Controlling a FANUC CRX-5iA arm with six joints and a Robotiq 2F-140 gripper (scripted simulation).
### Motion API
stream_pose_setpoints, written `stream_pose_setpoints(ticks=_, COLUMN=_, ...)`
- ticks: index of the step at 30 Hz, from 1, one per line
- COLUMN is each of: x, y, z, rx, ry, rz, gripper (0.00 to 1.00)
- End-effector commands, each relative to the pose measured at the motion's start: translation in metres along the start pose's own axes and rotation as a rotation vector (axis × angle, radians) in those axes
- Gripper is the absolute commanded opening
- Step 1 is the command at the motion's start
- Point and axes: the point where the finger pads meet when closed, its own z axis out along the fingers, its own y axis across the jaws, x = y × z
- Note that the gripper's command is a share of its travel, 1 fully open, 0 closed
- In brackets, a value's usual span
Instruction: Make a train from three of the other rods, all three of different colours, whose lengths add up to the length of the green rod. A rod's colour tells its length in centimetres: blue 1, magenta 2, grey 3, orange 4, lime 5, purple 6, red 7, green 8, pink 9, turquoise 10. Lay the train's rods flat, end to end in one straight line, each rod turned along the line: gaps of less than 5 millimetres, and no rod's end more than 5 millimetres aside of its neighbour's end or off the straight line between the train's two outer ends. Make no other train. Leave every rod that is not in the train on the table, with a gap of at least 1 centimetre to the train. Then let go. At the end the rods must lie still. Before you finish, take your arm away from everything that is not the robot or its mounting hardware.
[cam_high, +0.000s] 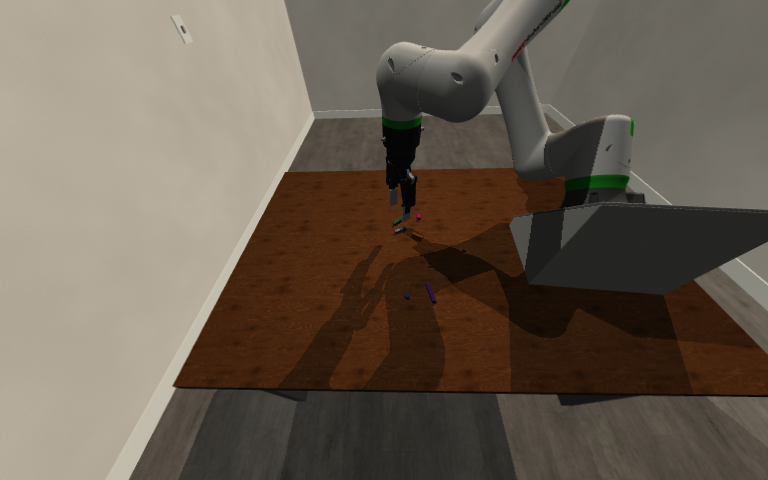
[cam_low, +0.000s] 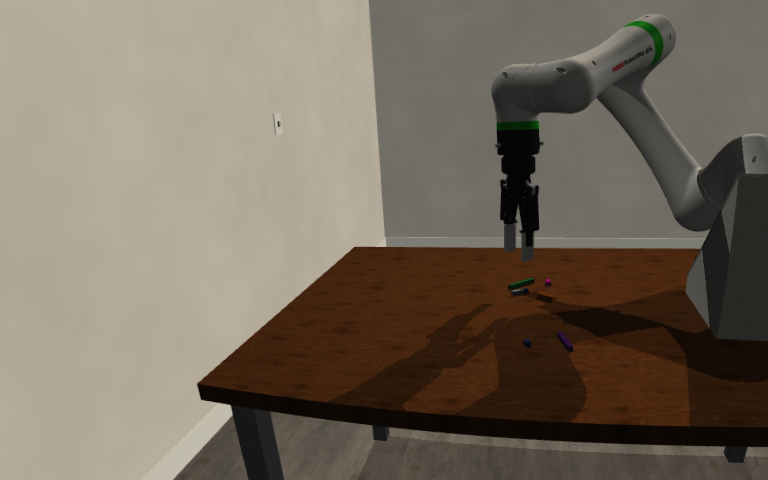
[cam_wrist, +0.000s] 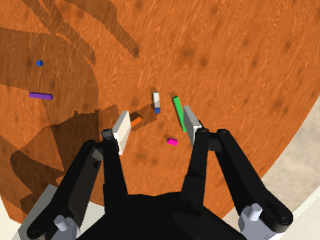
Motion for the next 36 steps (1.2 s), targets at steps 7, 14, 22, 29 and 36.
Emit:
stream_pose_setpoints(ticks=7, x=0.0, y=0.0, z=0.0, rx=0.0, ry=0.0, rz=0.0, gripper=1.0)
stream_pose_setpoints(ticks=14, x=0.0, y=0.0, z=0.0, rx=0.0, ry=0.0, rz=0.0, gripper=1.0)
stream_pose_setpoints(ticks=22, x=-0.002, y=-0.003, z=0.001, rx=0.0, ry=0.001, rz=-0.121, gripper=1.0)
stream_pose_setpoints(ticks=29, x=-0.008, y=-0.011, z=0.004, rx=0.0, ry=0.001, rz=-0.397, gripper=1.0)
stream_pose_setpoints(ticks=36, x=-0.012, y=-0.016, z=0.006, rx=0.0, ry=0.001, rz=-0.603, gripper=1.0)
